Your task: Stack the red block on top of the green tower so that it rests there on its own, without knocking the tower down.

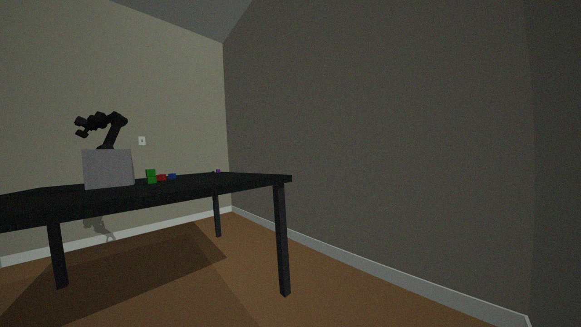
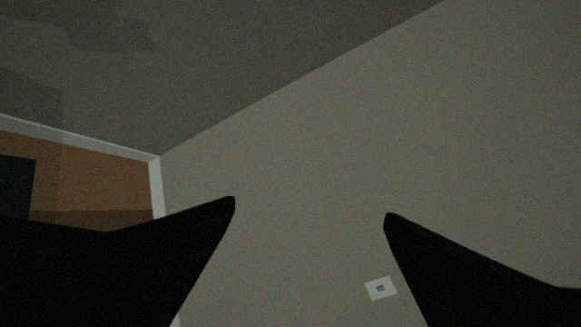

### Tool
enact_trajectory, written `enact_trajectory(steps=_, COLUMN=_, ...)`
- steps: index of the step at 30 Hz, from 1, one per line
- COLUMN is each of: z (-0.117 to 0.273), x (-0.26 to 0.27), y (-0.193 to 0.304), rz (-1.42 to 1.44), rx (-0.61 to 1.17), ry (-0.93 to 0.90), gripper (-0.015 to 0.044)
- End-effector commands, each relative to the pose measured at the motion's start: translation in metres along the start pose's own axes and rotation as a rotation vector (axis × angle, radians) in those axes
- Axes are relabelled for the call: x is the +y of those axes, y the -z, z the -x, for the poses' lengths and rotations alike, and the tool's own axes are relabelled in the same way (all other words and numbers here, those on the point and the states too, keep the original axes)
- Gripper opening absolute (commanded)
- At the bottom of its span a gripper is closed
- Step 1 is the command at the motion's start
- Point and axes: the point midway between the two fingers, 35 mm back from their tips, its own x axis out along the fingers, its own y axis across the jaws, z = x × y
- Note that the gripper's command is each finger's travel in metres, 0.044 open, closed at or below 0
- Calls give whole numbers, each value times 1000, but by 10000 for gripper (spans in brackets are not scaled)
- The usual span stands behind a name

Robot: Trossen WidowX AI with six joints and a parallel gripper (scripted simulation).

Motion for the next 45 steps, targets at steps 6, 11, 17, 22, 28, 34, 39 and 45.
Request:
enact_trajectory(steps=6, z=-1, x=60, y=72, rz=-21, rx=170, ry=-177, gripper=440)
enact_trajectory(steps=11, z=8, x=88, y=117, rz=-59, rx=281, ry=-262, gripper=440)
enact_trajectory(steps=17, z=29, x=119, y=174, rz=-125, rx=435, ry=-355, gripper=440)
enact_trajectory(steps=22, z=55, x=140, y=222, rz=-195, rx=576, ry=-416, gripper=440)
enact_trajectory(steps=28, z=96, x=158, y=276, rz=-294, rx=755, ry=-464, gripper=440)
enact_trajectory(steps=34, z=147, x=169, y=324, rz=-412, rx=943, ry=-483, gripper=440)
enact_trajectory(steps=39, z=195, x=175, y=357, rz=-522, rx=1104, ry=-474, gripper=440)
enact_trajectory(steps=45, z=257, x=180, y=386, rz=-674, rx=1293, ry=-438, gripper=440)
